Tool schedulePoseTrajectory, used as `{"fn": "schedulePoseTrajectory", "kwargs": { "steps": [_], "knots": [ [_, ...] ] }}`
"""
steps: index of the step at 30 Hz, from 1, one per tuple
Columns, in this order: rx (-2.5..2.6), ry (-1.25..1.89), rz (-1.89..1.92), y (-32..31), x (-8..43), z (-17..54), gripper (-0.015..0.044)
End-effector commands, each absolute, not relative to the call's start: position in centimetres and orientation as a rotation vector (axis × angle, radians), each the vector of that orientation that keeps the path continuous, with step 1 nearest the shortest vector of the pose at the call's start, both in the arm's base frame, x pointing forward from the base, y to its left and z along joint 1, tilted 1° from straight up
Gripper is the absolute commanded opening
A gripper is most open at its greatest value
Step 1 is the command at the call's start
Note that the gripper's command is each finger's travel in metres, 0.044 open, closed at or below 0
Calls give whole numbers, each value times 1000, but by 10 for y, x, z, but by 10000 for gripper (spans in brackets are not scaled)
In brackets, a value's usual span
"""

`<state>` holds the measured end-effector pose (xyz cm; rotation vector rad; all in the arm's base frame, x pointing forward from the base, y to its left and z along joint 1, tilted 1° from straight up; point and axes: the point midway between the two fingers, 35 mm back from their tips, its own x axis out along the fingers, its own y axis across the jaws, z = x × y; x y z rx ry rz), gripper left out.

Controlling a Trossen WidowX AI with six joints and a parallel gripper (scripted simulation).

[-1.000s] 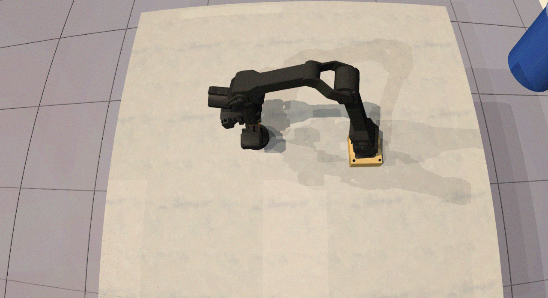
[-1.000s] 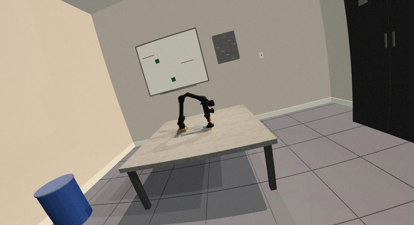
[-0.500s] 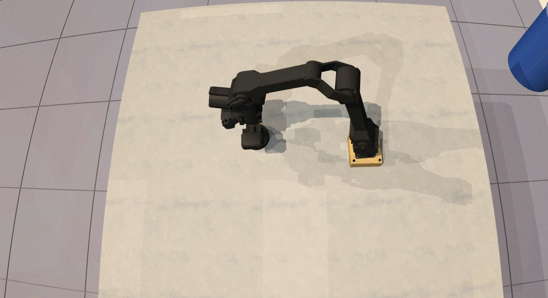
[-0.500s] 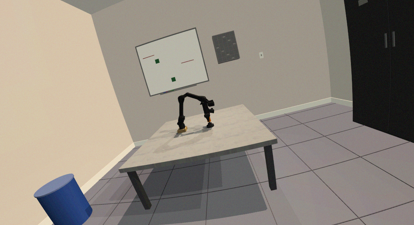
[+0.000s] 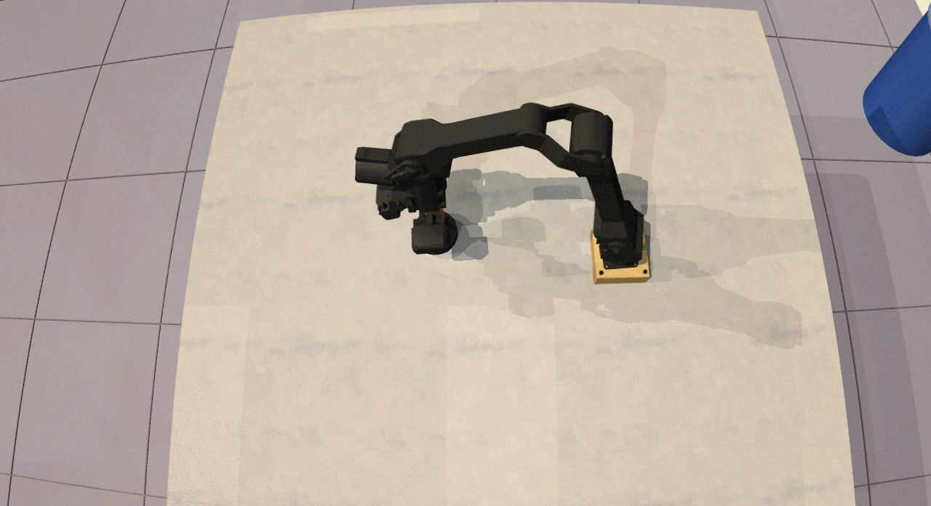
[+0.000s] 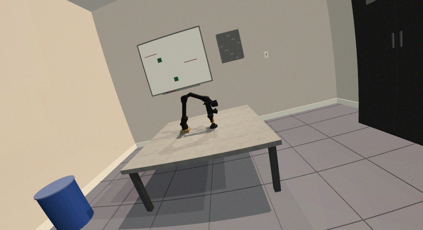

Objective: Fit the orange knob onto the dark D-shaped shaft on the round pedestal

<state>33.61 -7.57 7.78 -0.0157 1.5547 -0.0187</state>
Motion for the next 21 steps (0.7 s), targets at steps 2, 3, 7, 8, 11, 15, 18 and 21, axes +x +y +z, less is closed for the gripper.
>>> {"fn": "schedulePoseTrajectory", "kwargs": {
  "steps": [2,3,7,8,11,15,18,21],
  "knots": [
    [-106,1551,64,-76,337,81,0],
    [-140,1550,98,-76,337,82,0],
    [-173,1548,129,-77,340,80,0],
    [-173,1548,129,-78,341,80,0],
    [-173,1548,129,-78,341,78,0],
    [-173,1548,129,-78,340,77,0],
    [-173,1548,129,-77,340,77,0],
    [-173,1548,129,-77,339,76,0]
  ]
}}
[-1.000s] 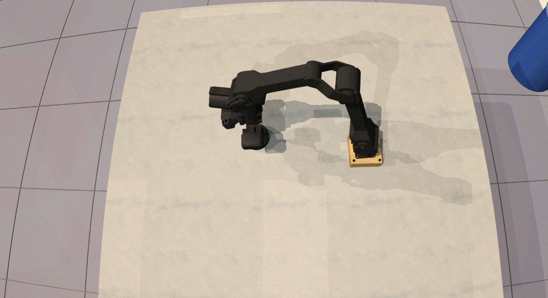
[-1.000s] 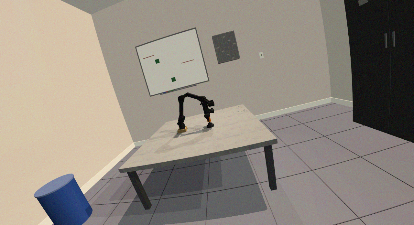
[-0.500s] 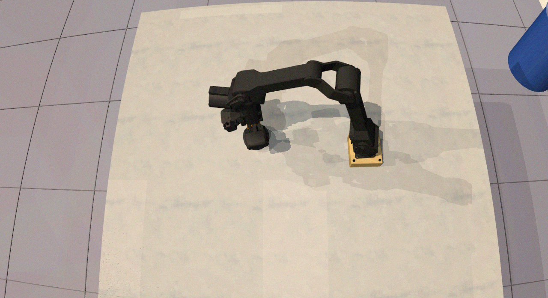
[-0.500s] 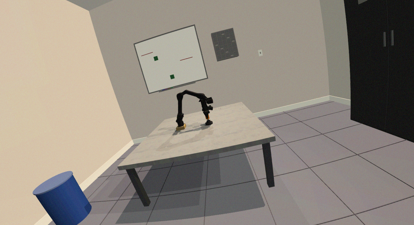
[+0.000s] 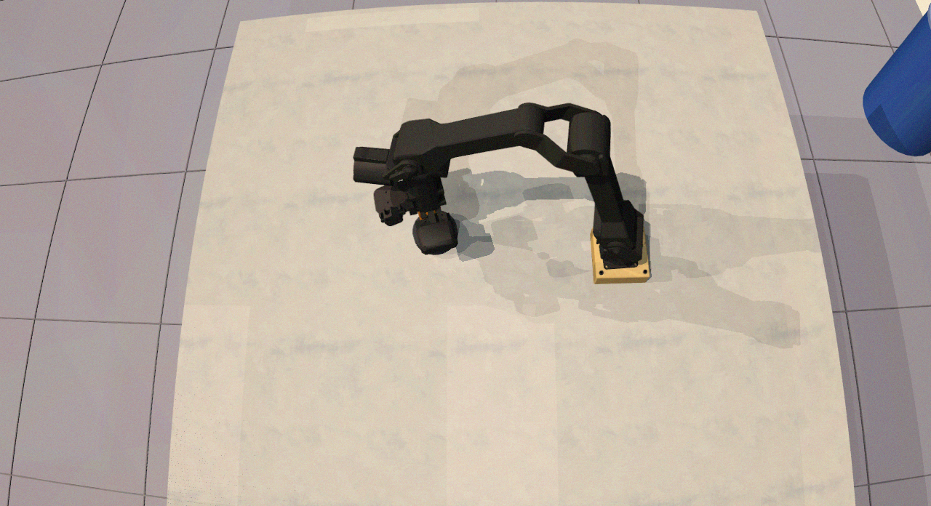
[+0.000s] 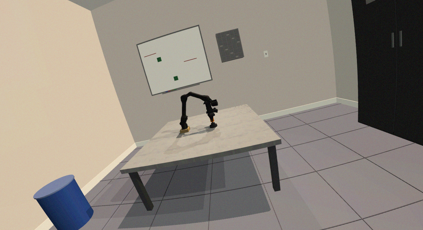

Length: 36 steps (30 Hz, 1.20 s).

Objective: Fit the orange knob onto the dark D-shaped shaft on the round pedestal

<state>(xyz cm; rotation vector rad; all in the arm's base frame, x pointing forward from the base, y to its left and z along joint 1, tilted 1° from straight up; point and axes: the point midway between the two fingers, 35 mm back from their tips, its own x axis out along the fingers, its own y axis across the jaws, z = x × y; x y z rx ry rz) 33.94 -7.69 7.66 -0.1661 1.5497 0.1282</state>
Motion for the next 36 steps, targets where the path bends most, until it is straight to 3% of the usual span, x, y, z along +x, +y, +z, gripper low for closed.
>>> {"fn": "schedulePoseTrajectory", "kwargs": {
  "steps": [1,36],
  "knots": [
    [-173,1548,129,-77,339,76,0],
    [-338,1533,292,-78,341,79,0]
  ]
}}
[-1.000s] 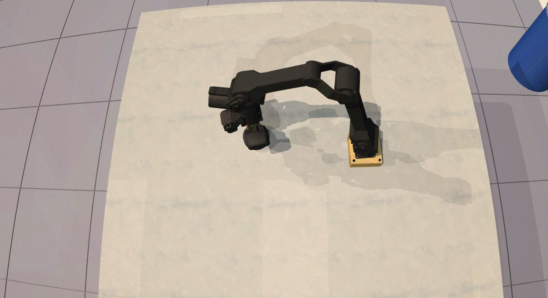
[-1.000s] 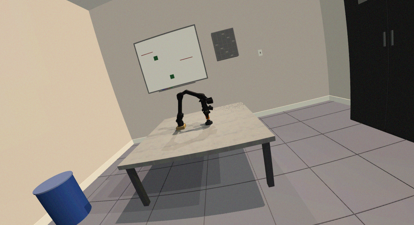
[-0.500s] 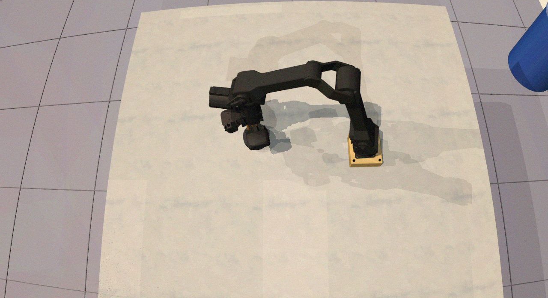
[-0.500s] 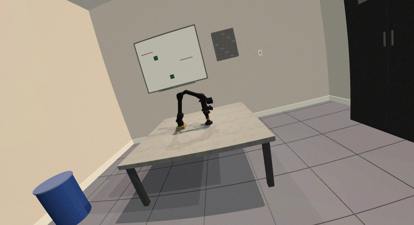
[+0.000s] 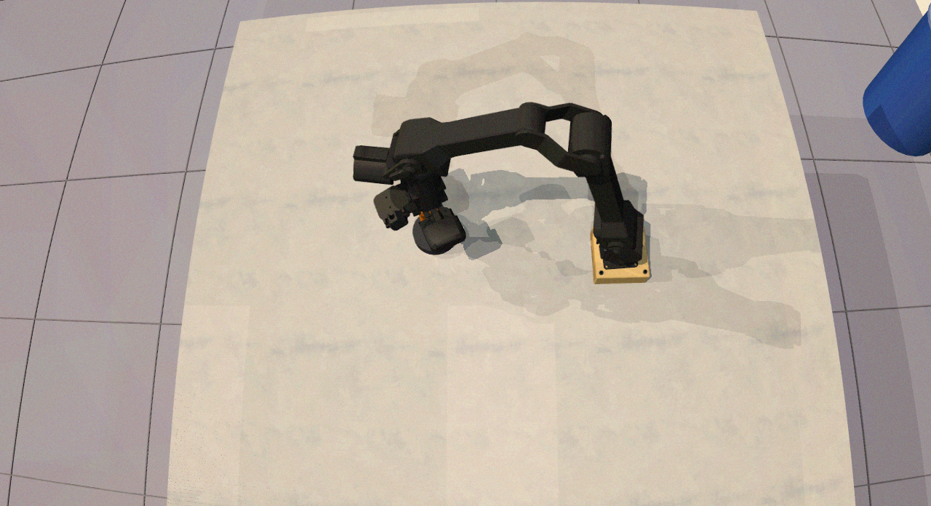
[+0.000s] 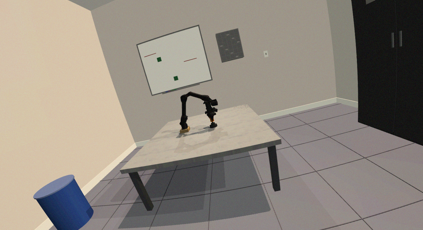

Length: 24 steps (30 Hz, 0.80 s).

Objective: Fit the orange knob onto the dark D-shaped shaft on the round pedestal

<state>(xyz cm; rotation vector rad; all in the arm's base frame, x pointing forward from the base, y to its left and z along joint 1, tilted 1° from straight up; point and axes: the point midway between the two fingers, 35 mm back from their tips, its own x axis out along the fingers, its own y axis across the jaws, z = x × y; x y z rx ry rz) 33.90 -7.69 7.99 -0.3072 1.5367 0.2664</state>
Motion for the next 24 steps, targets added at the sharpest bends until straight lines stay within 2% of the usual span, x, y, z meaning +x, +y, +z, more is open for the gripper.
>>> {"fn": "schedulePoseTrajectory", "kwargs": {
  "steps": [1,24],
  "knots": [
    [-338,1533,292,-78,341,79,0],
    [-338,1533,292,-77,339,75,0]
  ]
}}
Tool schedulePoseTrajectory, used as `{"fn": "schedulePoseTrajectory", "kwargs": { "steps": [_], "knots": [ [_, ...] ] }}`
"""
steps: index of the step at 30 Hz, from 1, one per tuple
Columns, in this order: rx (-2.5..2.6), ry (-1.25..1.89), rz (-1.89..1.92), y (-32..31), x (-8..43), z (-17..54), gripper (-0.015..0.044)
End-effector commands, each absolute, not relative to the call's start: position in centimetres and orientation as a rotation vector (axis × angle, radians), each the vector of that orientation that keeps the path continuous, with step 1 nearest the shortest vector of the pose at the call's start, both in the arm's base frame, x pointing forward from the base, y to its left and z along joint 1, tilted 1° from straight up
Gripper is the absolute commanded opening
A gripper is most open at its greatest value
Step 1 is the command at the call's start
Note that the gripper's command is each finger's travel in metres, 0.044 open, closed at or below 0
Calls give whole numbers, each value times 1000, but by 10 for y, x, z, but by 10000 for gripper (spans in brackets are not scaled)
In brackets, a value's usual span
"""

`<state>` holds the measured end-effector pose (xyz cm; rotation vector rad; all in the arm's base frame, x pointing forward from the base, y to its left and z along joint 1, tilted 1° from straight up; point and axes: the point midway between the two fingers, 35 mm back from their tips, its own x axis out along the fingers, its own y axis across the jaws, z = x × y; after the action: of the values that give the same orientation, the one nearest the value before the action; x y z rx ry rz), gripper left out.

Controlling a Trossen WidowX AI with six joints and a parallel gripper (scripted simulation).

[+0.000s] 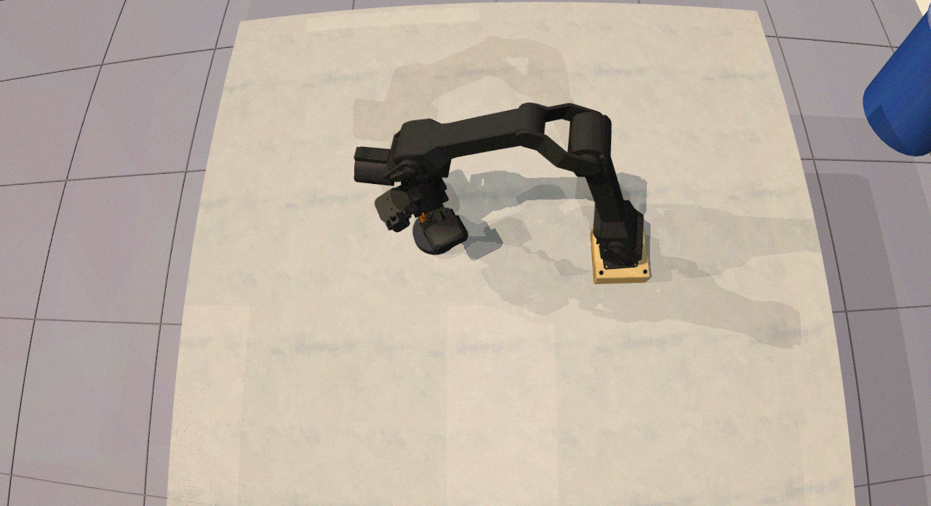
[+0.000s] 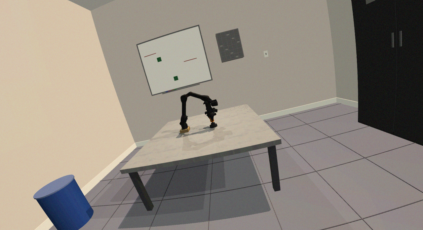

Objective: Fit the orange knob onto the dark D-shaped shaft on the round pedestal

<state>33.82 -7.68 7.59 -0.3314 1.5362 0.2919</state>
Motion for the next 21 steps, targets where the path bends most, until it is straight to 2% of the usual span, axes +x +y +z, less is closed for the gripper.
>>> {"fn": "schedulePoseTrajectory", "kwargs": {
  "steps": [1,21],
  "knots": [
    [-338,1533,292,-77,339,75,0],
    [-503,1506,454,-78,339,77,0]
  ]
}}
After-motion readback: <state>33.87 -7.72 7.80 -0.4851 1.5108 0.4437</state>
